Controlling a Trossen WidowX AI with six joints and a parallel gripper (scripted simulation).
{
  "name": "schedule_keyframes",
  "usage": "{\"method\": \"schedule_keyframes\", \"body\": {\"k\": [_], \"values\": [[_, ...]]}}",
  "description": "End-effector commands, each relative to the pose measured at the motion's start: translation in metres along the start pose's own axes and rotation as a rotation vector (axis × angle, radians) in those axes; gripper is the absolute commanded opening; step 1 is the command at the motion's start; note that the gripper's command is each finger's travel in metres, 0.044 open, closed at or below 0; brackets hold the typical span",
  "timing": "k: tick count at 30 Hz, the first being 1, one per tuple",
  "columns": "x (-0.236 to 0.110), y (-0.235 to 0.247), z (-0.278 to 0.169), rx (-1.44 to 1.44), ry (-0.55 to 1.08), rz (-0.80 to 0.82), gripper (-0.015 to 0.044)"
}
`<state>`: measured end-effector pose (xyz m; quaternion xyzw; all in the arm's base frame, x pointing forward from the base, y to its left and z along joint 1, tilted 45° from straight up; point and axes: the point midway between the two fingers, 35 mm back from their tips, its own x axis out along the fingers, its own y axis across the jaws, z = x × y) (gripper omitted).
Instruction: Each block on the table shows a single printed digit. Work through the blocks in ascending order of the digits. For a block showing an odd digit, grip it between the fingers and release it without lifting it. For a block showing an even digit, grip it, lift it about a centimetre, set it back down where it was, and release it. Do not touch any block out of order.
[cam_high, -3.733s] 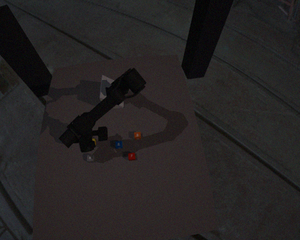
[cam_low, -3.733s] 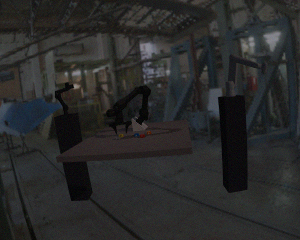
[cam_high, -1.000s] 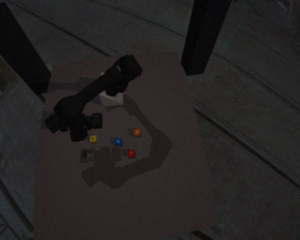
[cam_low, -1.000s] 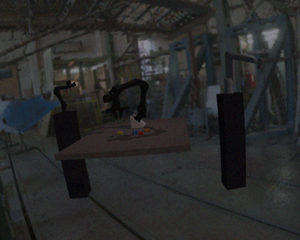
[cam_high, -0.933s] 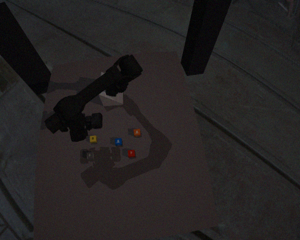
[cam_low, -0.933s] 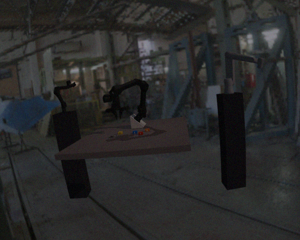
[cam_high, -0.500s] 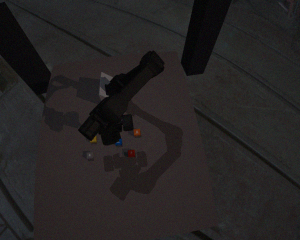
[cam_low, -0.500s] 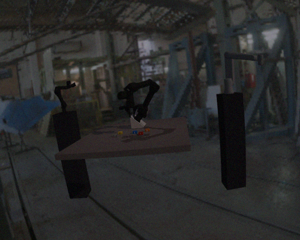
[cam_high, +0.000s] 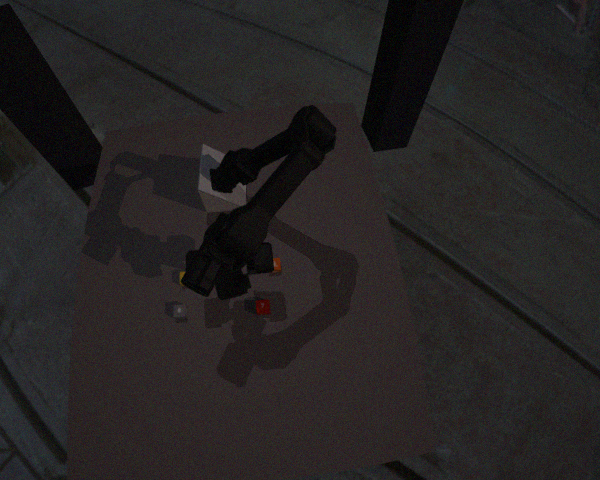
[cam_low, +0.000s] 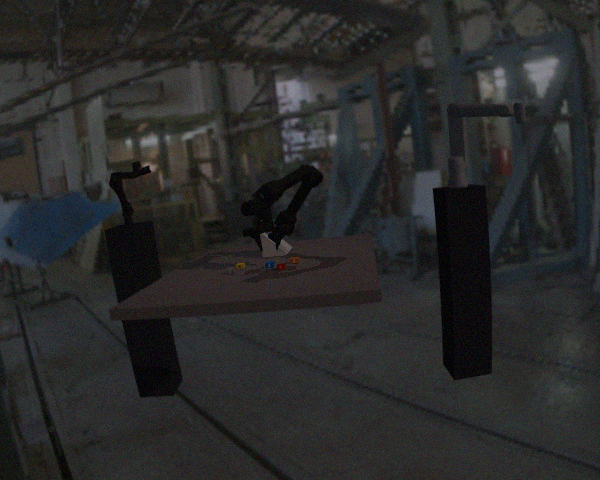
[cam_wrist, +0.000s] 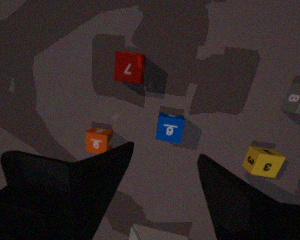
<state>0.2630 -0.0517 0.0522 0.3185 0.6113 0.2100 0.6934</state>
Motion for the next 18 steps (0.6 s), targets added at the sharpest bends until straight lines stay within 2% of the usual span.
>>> {"method": "schedule_keyframes", "body": {"k": [1, 18], "values": [[0.02, 0.002, -0.004, 0.009, -0.002, 0.008, 0.04], [0.04, 0.002, -0.003, 0.009, -0.002, 0.008, 0.04]]}}
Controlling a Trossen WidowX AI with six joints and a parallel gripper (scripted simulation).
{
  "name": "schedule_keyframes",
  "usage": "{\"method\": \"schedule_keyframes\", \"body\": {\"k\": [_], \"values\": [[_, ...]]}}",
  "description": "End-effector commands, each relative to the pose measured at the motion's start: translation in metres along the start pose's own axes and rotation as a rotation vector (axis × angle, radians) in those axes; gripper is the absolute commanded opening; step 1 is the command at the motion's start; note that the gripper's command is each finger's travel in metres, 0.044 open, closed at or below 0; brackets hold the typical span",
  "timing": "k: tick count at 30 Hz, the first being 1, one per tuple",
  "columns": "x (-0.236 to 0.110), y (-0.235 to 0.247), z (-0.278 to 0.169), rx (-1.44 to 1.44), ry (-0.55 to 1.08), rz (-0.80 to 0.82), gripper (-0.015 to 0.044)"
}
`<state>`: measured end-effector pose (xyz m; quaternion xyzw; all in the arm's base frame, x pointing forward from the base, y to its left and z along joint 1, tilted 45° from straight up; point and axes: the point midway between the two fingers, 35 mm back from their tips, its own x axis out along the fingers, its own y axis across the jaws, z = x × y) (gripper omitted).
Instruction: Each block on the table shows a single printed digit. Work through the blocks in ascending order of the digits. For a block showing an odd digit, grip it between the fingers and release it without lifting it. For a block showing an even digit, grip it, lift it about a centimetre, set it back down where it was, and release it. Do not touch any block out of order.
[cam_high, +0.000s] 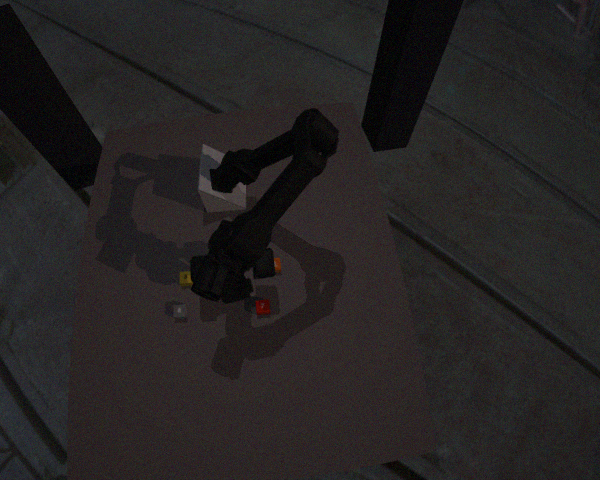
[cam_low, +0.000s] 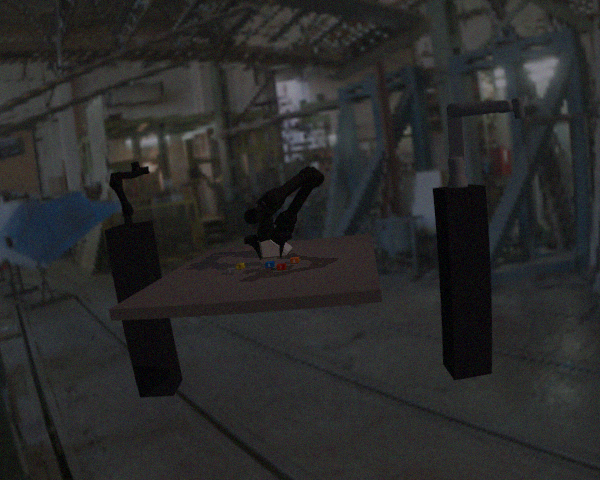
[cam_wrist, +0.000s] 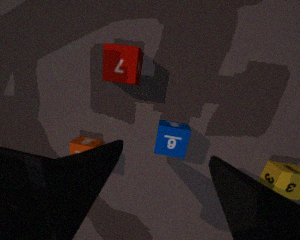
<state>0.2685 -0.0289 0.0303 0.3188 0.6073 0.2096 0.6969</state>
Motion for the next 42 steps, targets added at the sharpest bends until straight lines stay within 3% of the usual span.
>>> {"method": "schedule_keyframes", "body": {"k": [1, 12, 23, 42], "values": [[0.01, 0.0, -0.003, 0.012, 0.008, 0.007, 0.04], [0.024, 0.001, -0.004, 0.012, 0.008, 0.009, 0.04], [0.024, 0.001, -0.004, 0.012, 0.008, 0.009, 0.012], [0.024, 0.001, -0.004, 0.012, 0.008, 0.009, 0.012]]}}
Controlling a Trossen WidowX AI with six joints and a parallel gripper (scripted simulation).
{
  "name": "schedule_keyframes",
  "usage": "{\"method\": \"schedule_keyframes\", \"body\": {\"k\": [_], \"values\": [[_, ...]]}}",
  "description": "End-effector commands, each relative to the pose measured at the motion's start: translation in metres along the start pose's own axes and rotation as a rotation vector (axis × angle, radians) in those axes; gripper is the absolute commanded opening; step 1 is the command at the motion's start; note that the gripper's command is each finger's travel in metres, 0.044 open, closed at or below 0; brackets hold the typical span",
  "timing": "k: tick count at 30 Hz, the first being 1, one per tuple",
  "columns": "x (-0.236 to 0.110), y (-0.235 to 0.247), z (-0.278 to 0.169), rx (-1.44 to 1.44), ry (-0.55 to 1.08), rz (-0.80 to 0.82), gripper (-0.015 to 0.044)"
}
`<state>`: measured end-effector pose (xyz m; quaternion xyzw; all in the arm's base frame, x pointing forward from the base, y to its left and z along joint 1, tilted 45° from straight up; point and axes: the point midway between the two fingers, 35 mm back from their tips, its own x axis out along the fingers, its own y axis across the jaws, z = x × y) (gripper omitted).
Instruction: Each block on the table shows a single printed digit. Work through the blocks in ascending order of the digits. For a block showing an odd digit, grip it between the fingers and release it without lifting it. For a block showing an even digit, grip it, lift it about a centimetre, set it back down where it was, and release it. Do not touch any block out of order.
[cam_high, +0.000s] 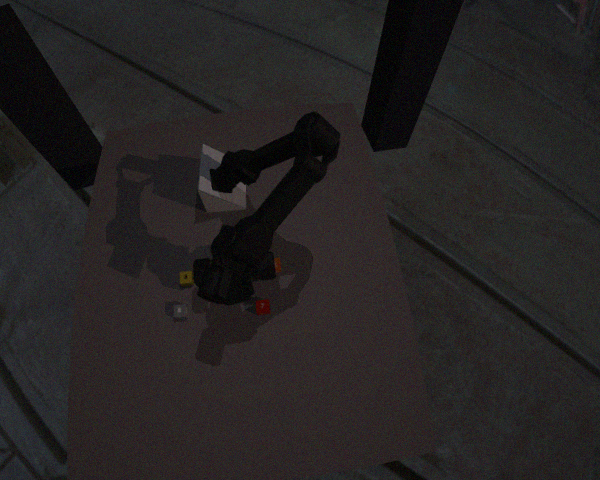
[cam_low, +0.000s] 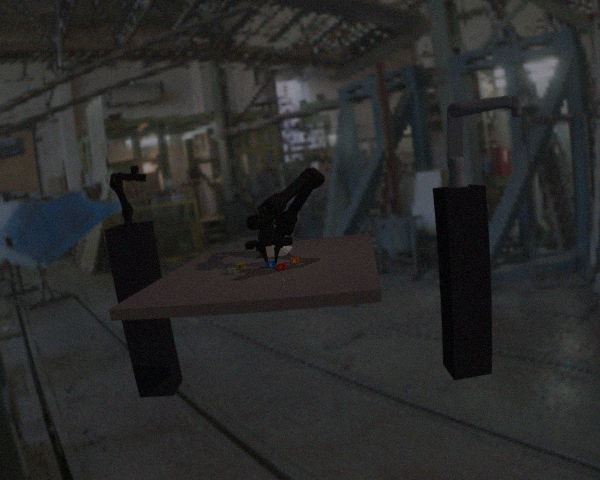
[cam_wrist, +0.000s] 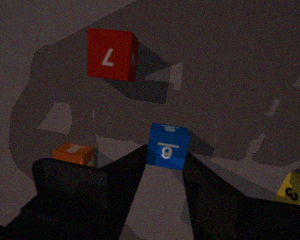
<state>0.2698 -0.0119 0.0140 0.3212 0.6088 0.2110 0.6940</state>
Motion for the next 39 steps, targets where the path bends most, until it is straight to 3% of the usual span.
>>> {"method": "schedule_keyframes", "body": {"k": [1, 16, 39], "values": [[0.001, 0.0, -0.001, 0.008, 0.002, 0.004, 0.012], [-0.014, 0.0, -0.001, 0.008, 0.002, 0.003, 0.012], [-0.001, 0.0, -0.001, 0.008, 0.002, 0.003, 0.012]]}}
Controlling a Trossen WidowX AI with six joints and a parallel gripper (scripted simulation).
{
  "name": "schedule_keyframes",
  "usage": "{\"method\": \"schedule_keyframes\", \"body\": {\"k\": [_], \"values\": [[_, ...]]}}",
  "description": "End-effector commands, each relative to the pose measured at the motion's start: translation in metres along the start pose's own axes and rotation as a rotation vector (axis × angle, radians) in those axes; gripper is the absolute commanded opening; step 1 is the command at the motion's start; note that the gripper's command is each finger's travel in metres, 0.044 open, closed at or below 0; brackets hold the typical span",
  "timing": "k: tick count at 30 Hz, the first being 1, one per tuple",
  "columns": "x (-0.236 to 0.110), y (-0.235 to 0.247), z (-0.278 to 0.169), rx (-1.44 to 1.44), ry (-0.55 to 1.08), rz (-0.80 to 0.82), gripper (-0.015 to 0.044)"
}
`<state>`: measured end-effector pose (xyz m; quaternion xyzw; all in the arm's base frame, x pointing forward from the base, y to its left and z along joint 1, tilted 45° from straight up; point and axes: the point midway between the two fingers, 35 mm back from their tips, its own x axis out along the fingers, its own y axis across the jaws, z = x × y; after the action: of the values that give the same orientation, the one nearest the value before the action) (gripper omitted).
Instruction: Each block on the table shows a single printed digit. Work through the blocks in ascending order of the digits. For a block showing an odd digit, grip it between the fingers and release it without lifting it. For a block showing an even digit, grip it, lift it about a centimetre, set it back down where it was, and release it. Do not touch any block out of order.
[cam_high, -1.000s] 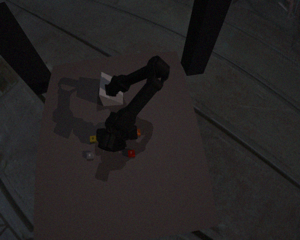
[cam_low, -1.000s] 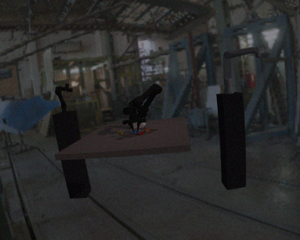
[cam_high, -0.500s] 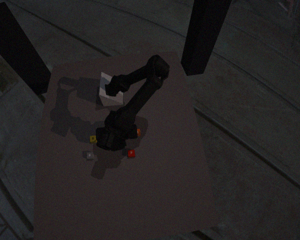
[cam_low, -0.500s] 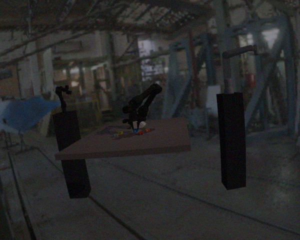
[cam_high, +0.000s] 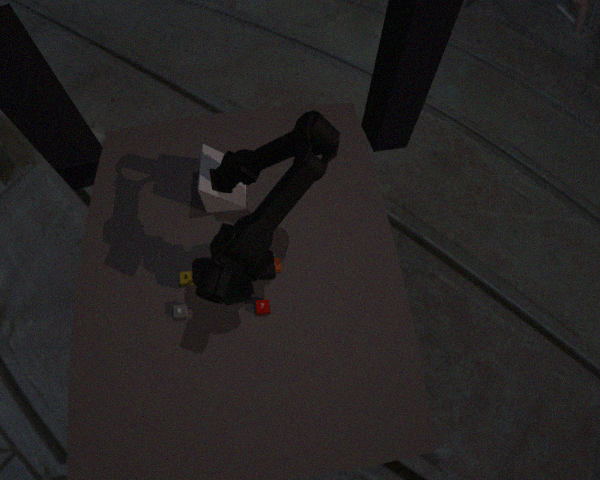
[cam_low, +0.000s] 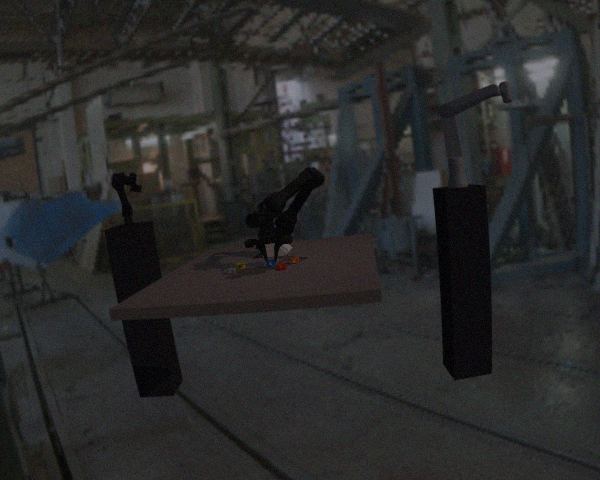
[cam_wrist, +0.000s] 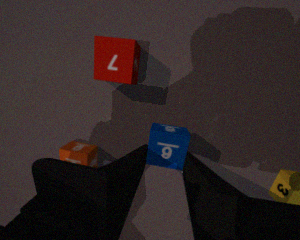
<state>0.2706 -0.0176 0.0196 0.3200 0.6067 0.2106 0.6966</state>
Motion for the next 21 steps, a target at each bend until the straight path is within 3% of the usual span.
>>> {"method": "schedule_keyframes", "body": {"k": [1, 12, 21], "values": [[0.0078, 0.0, -0.0035, 0.012, 0.008, 0.005, 0.012], [0.0087, 0.0, -0.0035, 0.012, 0.008, 0.005, 0.012], [0.0087, 0.0, -0.0035, 0.012, 0.008, 0.005, 0.0356]]}}
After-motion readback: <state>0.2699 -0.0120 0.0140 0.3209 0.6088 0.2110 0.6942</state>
